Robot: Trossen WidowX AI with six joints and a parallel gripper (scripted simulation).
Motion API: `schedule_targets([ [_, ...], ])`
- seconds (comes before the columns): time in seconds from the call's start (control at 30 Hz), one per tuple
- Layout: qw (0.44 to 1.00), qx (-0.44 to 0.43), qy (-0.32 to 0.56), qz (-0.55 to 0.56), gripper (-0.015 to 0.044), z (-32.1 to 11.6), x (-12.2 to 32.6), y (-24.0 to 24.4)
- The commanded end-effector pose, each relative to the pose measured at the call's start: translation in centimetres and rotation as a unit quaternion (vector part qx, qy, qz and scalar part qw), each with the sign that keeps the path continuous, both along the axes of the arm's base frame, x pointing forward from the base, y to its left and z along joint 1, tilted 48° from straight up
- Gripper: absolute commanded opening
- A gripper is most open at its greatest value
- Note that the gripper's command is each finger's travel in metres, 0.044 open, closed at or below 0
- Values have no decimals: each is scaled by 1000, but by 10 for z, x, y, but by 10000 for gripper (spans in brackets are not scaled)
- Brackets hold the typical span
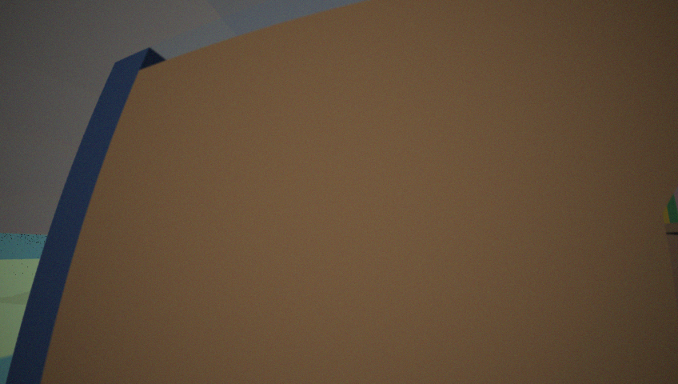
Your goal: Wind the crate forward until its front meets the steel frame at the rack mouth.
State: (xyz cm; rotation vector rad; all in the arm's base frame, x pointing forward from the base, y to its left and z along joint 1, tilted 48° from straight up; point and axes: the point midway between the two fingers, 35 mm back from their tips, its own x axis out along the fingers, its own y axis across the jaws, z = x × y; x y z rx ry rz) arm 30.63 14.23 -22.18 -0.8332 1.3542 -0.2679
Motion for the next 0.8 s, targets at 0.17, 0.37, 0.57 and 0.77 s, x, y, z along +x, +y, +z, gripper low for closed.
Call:
schedule_targets([
  [0.17, 1000, 16, 13, 3, 0, -16, -15, 19],
  [0.37, 1000, 16, 13, 3, 0, -20, -19, 24],
  [0.57, 1000, 17, 13, 3, 0, -24, -23, 29],
  [0.77, 1000, 17, 13, 3, 0, -27, -28, 33],
])
